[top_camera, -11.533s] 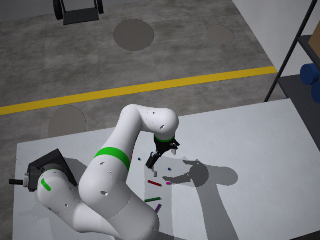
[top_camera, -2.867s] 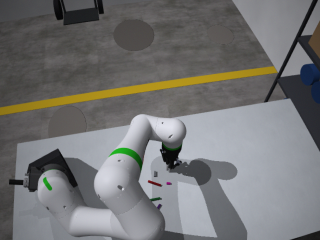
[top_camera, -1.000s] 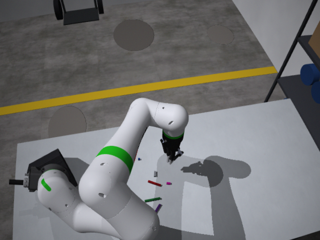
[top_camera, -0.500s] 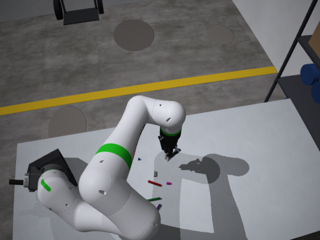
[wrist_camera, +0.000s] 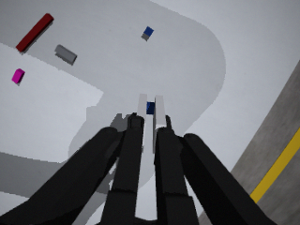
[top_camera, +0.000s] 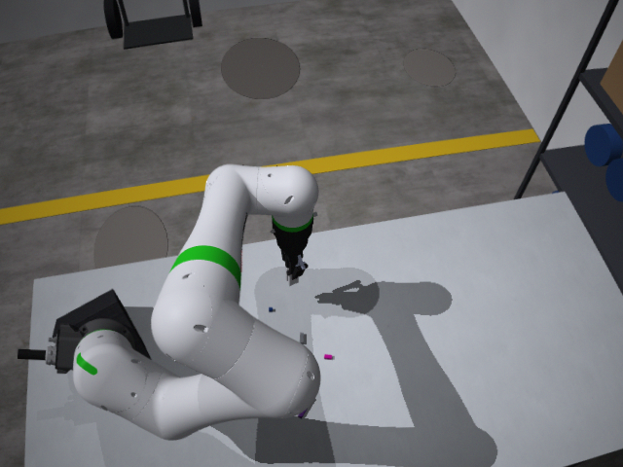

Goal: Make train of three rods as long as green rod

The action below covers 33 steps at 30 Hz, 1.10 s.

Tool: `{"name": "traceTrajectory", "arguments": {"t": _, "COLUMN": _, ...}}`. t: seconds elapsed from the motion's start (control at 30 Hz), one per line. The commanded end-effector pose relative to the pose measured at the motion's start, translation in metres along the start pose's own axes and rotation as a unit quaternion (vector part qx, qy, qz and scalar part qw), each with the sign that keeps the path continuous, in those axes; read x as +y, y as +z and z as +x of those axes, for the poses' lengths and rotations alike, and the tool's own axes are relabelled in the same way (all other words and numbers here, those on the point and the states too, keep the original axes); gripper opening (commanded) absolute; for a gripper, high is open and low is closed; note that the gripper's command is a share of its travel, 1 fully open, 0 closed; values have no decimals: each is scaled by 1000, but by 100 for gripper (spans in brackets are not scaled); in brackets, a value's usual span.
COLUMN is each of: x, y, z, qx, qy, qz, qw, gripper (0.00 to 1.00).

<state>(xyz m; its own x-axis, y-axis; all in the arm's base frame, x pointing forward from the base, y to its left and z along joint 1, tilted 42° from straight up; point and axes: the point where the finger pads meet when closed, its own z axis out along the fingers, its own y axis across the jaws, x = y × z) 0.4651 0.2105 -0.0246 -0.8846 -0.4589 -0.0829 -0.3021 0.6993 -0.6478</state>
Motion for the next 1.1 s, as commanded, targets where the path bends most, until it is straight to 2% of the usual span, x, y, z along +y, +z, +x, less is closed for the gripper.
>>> {"name": "traceTrajectory", "arguments": {"t": 0.0, "x": 37, "y": 1, "z": 20, "qx": -6, "qy": 61, "qz": 7, "qw": 998, "gripper": 3}}
{"name": "traceTrajectory", "arguments": {"t": 0.63, "x": 42, "y": 3, "z": 23, "qx": -6, "qy": 70, "qz": 7, "qw": 998, "gripper": 3}}
{"name": "traceTrajectory", "arguments": {"t": 0.87, "x": 42, "y": 14, "z": 23, "qx": -6, "qy": 70, "qz": 7, "qw": 998, "gripper": 3}}
{"name": "traceTrajectory", "arguments": {"t": 1.07, "x": 41, "y": 38, "z": 23, "qx": -6, "qy": 70, "qz": 7, "qw": 998, "gripper": 3}}
